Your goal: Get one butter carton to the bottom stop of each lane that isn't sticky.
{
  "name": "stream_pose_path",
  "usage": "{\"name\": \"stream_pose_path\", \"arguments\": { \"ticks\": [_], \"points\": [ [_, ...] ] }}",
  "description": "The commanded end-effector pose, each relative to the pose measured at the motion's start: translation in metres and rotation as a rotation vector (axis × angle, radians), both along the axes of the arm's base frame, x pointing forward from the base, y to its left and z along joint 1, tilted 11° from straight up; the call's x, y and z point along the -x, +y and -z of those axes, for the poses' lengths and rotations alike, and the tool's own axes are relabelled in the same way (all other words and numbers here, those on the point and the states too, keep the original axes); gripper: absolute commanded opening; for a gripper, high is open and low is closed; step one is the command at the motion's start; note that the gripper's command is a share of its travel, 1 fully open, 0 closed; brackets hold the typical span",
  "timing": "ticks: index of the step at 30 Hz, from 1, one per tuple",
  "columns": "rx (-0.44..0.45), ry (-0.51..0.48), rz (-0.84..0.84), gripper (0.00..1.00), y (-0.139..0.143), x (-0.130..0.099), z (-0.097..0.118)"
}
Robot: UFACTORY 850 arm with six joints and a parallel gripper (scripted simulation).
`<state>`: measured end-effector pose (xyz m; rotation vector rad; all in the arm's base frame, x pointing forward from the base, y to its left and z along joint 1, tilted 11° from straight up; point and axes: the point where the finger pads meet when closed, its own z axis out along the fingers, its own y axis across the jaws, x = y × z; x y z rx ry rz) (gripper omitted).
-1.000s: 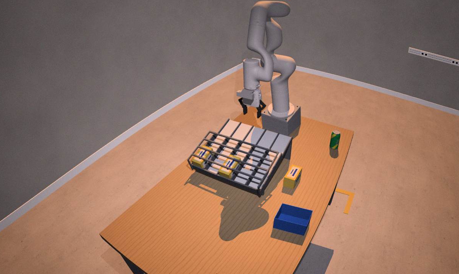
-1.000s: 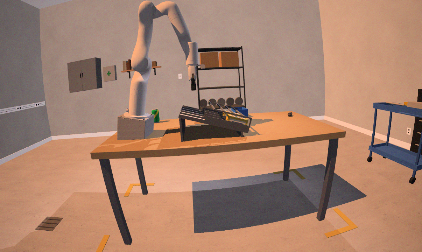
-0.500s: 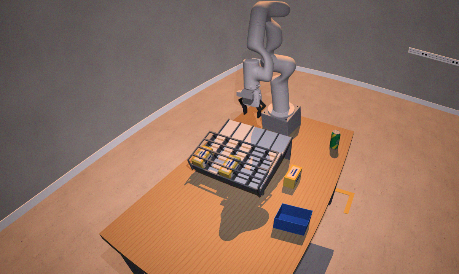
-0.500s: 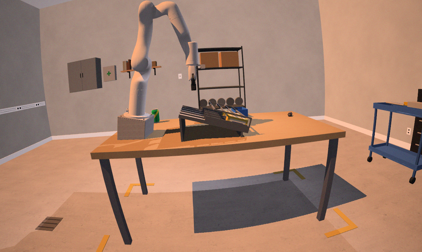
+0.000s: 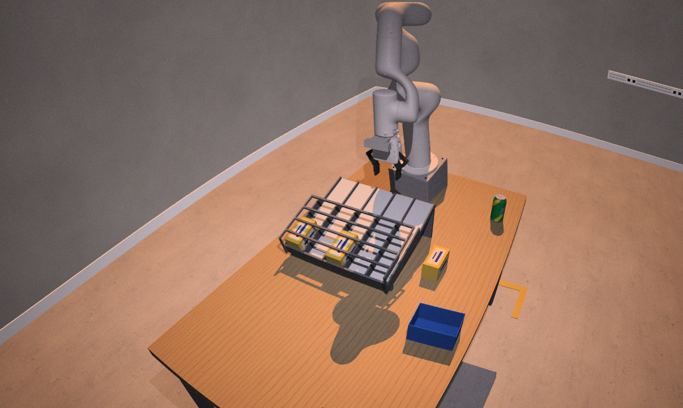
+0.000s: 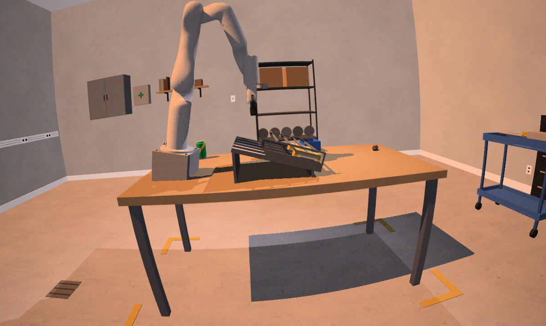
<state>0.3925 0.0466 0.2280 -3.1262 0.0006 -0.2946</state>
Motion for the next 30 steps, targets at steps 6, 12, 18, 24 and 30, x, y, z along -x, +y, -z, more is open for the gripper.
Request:
{"name": "stream_pose_path", "arguments": {
  "ticks": [6, 12, 18, 24, 30],
  "points": [
    [0.024, 0.000, 0.008, 0.90, 0.124, -0.042, -0.007],
    [-0.016, 0.001, -0.009, 0.90, 0.189, -0.060, -0.012],
    [-0.016, 0.001, -0.009, 0.90, 0.251, -0.081, -0.014],
    [-0.016, 0.001, -0.009, 0.90, 0.251, -0.081, -0.014],
    [-0.020, 0.001, -0.011, 0.90, 0.248, -0.081, -0.003]
  ]
}}
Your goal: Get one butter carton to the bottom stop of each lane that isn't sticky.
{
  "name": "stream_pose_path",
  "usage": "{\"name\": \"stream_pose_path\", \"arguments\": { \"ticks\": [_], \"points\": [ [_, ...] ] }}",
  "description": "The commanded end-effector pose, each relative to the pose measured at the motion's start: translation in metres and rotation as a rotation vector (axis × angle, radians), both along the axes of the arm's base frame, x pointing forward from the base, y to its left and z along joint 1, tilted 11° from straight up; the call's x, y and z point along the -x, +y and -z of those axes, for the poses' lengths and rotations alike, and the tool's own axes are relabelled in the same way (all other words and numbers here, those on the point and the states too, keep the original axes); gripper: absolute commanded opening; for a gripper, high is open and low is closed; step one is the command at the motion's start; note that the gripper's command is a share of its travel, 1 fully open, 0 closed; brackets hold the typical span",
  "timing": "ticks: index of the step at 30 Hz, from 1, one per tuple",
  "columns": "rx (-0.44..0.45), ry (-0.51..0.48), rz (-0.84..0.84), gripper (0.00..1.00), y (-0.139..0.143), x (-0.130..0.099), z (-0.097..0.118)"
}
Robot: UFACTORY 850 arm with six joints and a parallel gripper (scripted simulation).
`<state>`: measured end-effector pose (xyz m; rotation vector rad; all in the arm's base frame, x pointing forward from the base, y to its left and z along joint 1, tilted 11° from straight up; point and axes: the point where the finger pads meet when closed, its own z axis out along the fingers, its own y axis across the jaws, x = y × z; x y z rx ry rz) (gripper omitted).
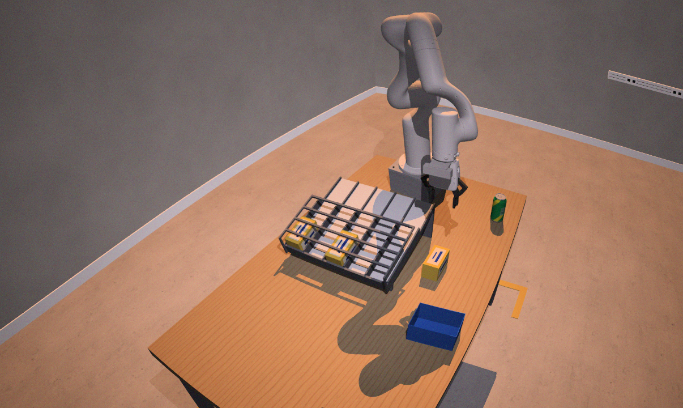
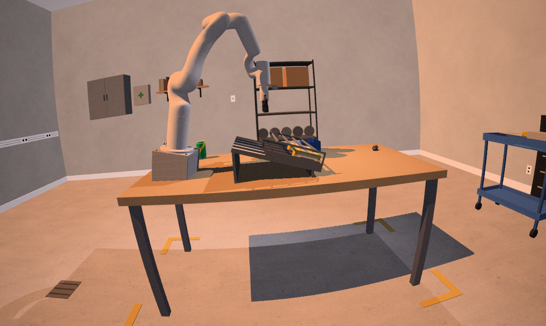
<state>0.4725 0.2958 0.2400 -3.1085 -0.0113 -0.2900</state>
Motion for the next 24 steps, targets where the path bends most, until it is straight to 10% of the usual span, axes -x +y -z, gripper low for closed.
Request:
{"name": "stream_pose_path", "arguments": {
  "ticks": [1, 24],
  "points": [
    [-0.003, -0.001, -0.001, 0.90, -0.001, -0.002, 0.013],
    [-0.003, 0.000, -0.001, 0.90, -0.001, -0.015, 0.082]
  ]
}}
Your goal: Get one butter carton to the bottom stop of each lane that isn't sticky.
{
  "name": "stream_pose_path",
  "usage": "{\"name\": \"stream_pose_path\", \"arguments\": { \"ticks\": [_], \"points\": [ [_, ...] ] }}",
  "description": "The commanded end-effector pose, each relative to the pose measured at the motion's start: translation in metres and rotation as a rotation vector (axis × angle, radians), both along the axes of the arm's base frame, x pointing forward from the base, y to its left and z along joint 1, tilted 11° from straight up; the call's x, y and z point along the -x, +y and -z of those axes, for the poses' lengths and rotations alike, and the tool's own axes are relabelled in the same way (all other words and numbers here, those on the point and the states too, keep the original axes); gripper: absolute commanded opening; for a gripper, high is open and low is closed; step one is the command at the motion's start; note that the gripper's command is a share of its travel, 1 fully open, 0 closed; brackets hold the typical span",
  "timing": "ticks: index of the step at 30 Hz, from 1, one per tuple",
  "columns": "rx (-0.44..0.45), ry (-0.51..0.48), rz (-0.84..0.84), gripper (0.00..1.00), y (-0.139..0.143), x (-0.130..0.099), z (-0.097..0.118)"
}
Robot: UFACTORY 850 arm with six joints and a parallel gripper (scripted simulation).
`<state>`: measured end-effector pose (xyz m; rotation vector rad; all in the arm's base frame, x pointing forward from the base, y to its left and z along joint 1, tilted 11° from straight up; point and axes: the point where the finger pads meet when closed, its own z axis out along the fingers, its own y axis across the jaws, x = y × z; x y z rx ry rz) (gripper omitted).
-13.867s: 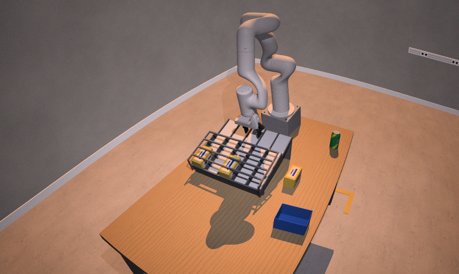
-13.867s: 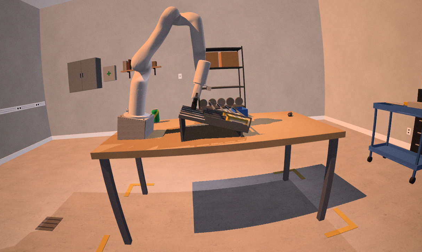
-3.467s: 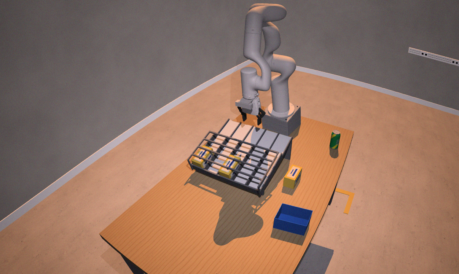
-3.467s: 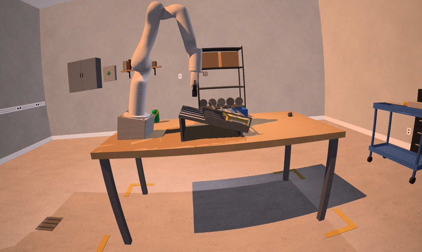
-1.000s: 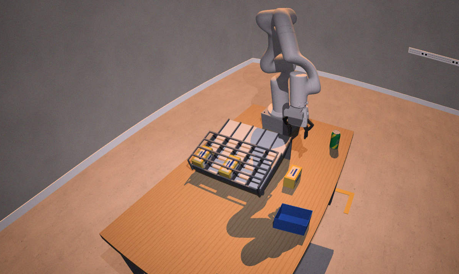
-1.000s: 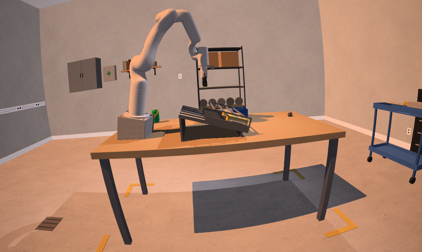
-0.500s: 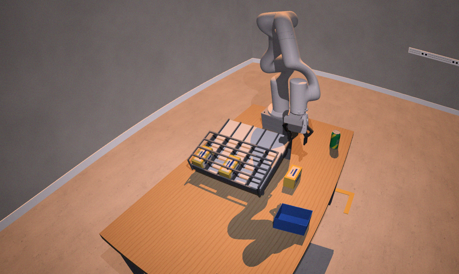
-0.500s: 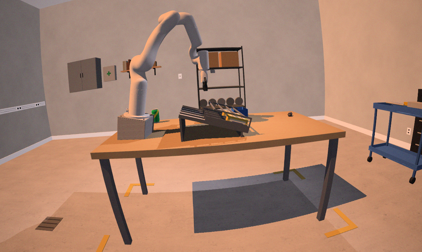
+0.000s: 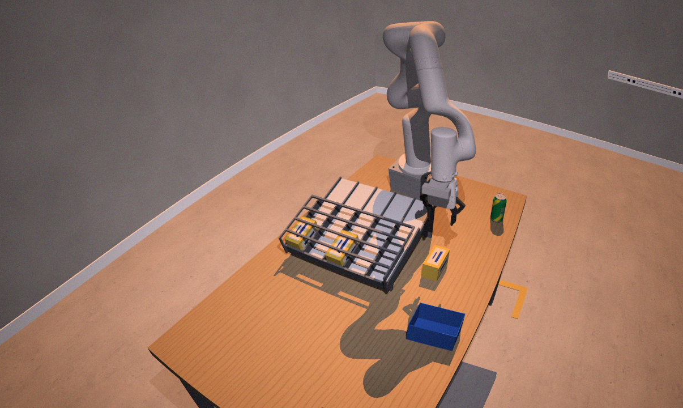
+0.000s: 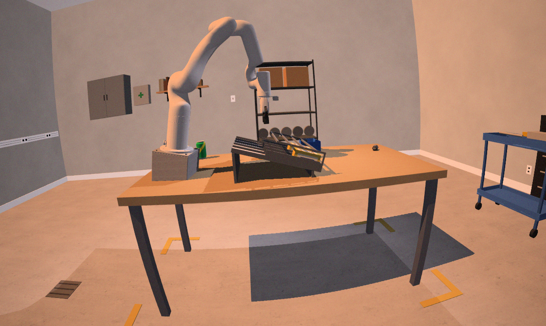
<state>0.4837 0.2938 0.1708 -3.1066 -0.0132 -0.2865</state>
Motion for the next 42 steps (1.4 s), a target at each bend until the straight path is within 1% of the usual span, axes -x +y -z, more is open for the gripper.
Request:
{"name": "stream_pose_path", "arguments": {
  "ticks": [1, 5, 7, 8, 22, 24, 25, 39, 41, 42],
  "points": [
    [-0.001, -0.002, 0.000, 0.90, 0.001, -0.004, 0.017],
    [-0.001, -0.002, 0.000, 0.90, 0.001, -0.007, 0.032],
    [-0.001, -0.002, 0.000, 0.90, 0.001, -0.007, 0.032],
    [-0.001, -0.001, 0.000, 0.90, 0.000, -0.005, 0.022],
    [-0.001, -0.001, 0.000, 0.90, 0.000, -0.016, 0.077],
    [-0.001, -0.001, 0.000, 0.90, 0.000, -0.016, 0.077],
    [-0.002, 0.000, -0.001, 0.90, 0.000, -0.013, 0.067],
    [-0.002, 0.000, -0.001, 0.90, -0.001, -0.025, 0.122],
    [-0.002, 0.000, -0.001, 0.90, -0.001, -0.025, 0.122],
    [-0.004, 0.003, -0.001, 0.90, -0.001, -0.022, 0.111]
  ]
}}
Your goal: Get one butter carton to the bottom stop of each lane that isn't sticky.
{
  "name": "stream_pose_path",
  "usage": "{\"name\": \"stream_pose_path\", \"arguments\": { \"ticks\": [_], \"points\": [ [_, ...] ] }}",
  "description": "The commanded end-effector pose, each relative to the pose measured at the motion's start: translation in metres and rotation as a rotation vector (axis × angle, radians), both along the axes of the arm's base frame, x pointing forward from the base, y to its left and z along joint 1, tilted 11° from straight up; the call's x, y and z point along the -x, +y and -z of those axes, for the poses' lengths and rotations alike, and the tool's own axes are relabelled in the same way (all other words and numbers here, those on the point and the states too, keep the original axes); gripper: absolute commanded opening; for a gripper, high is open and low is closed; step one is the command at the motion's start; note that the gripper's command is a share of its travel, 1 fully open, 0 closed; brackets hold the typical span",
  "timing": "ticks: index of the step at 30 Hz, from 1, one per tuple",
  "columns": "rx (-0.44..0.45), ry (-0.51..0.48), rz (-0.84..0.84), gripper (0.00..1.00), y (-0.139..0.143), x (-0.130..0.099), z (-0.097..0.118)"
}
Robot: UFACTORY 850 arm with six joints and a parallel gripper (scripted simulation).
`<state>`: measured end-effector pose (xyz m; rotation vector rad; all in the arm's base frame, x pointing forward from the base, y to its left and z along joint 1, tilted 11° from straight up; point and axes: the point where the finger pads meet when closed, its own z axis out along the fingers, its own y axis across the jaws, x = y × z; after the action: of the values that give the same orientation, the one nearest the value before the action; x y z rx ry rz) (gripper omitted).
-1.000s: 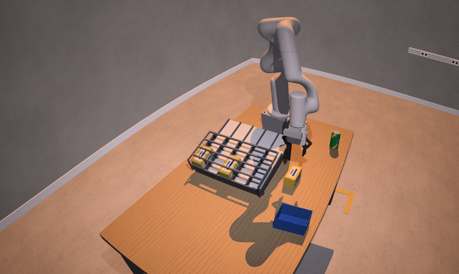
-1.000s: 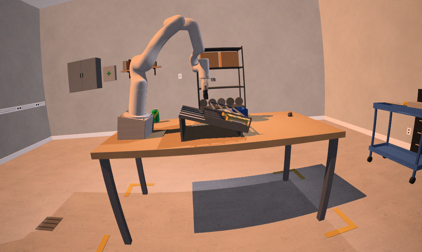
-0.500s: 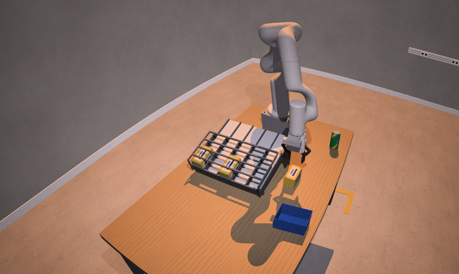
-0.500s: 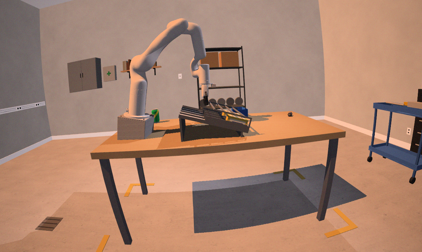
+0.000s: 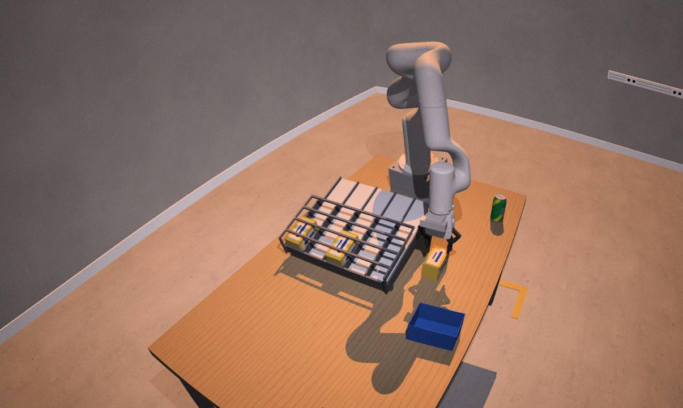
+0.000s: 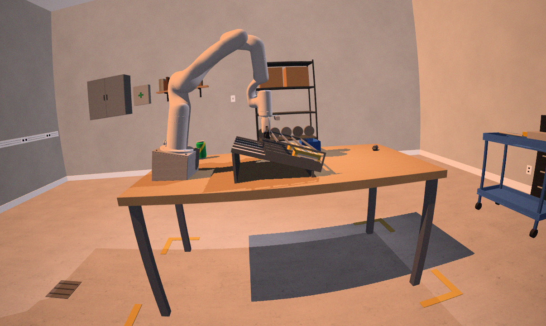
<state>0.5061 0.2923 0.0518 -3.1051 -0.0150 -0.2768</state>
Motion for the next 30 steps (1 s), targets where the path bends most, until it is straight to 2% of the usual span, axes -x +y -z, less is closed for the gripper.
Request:
{"name": "stream_pose_path", "arguments": {
  "ticks": [1, 14, 16, 17, 30],
  "points": [
    [-0.001, -0.003, 0.000, 0.90, 0.001, 0.000, -0.005],
    [-0.001, -0.003, 0.000, 0.90, 0.001, -0.009, 0.038],
    [-0.001, -0.003, 0.000, 0.90, 0.001, -0.009, 0.038],
    [-0.003, 0.000, 0.000, 0.90, 0.001, -0.007, 0.027],
    [-0.003, 0.000, 0.000, 0.90, 0.001, -0.009, 0.037]
  ]
}}
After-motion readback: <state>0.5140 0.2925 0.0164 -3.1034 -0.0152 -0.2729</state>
